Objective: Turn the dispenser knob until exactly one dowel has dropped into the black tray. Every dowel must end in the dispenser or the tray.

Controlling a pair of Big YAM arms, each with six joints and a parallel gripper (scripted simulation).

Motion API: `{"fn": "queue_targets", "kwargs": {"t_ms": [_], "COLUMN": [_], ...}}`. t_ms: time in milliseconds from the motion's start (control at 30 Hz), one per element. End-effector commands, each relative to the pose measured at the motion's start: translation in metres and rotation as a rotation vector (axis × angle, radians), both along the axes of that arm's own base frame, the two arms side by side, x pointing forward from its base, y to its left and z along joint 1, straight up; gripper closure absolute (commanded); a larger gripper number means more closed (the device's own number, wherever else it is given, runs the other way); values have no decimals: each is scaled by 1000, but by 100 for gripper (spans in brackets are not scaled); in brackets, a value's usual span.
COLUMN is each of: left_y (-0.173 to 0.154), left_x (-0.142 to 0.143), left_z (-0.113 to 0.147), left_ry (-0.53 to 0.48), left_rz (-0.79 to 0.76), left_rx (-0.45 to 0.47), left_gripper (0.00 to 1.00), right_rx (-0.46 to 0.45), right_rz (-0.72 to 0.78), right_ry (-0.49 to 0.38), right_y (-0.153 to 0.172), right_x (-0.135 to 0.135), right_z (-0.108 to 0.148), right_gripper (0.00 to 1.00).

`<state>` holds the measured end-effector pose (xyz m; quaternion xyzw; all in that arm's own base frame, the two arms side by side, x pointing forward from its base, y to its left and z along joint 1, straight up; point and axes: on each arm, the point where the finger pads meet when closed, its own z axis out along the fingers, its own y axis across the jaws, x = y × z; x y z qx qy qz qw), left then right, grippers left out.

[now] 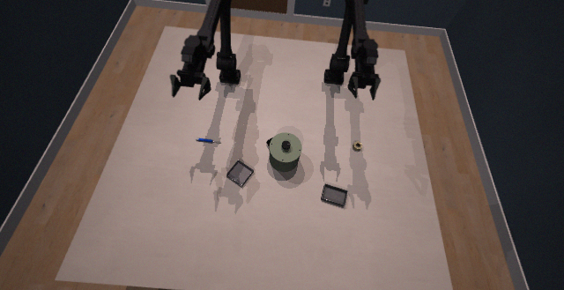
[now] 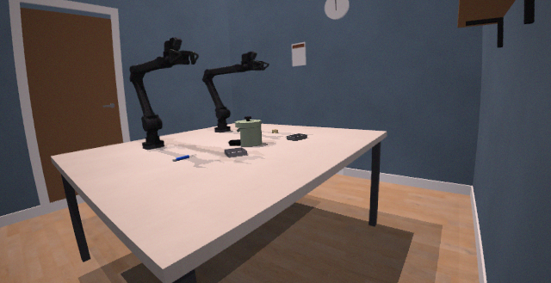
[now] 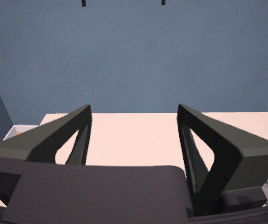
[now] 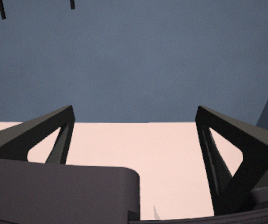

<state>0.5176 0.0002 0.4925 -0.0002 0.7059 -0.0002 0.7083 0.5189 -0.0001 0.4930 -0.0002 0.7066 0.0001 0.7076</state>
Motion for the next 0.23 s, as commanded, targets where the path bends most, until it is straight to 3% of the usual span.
{"fn": "queue_targets", "kwargs": {"t_ms": [0,200], "left_y": [5,5], "left_x": [5,5], "left_z": [18,11], "left_ry": [-13,-1], "left_rz": [13,13], "left_rx": [-18,-18], "left_gripper": [31,31], "right_rx": [11,11], "right_rz": [8,8], "right_ry": [-35,-35], "right_y": [3,3], "right_x": [-2,-2], "right_z": [19,19], "right_gripper": [0,0]}}
